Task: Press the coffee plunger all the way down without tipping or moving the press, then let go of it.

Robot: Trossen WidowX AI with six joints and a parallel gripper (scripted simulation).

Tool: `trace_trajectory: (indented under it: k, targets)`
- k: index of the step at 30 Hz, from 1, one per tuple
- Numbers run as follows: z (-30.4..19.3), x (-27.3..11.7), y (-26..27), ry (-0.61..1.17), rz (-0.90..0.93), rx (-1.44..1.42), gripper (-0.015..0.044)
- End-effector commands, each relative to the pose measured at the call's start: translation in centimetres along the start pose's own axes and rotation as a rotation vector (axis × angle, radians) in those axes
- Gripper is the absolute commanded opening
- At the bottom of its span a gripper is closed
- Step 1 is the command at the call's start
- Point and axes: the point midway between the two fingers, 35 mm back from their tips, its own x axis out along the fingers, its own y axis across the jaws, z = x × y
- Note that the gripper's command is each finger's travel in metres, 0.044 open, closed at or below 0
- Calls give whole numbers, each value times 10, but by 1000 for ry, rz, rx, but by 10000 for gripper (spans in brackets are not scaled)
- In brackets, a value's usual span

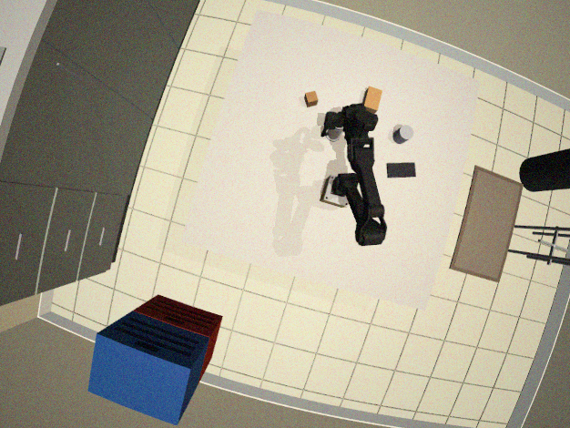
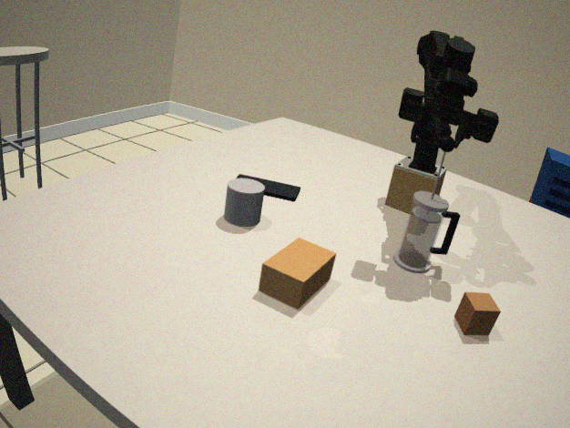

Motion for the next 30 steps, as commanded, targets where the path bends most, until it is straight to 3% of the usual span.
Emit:
trace_trajectory:
  k: [1, 30]
  targets:
    - [-14, 8, 1, 27, 3, -5, 113]
    - [-51, 40, 0, 27, 2, -6, 113]
